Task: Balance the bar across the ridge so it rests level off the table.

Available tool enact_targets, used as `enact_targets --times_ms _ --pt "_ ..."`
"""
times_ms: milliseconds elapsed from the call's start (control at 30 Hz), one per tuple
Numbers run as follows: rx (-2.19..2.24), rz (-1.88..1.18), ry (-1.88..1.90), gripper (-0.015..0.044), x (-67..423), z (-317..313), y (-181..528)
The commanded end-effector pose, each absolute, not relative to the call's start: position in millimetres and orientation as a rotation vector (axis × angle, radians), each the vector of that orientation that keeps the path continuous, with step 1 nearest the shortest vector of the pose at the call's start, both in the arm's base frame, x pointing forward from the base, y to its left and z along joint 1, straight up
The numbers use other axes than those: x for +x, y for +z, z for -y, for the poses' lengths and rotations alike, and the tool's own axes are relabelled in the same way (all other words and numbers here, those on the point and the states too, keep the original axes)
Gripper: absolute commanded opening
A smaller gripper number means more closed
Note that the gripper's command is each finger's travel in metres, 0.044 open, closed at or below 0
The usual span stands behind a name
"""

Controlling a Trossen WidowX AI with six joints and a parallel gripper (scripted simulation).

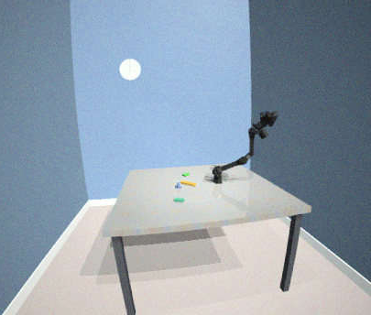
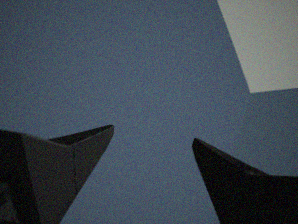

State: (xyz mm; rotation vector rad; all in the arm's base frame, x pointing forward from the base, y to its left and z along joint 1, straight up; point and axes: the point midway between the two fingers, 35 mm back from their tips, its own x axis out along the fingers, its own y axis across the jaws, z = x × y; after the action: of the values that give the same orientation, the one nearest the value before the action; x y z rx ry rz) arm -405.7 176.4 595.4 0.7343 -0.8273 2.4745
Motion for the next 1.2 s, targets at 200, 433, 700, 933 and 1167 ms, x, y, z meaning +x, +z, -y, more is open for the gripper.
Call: enact_targets --times_ms 200,433,700,933,1167 --pt "1.014 0.998 2.227 0.0315 -337.4 -131.6 656.9" --pt "1.255 1.104 1.927 0.0315 -255.6 -86.7 702.0" --pt "1.495 1.139 1.484 0.0315 -135.0 -32.3 731.4" --pt "1.617 1.084 1.099 0.0315 -30.2 5.7 728.0" --pt "1.681 0.948 0.732 0.0315 74.0 35.4 699.8"
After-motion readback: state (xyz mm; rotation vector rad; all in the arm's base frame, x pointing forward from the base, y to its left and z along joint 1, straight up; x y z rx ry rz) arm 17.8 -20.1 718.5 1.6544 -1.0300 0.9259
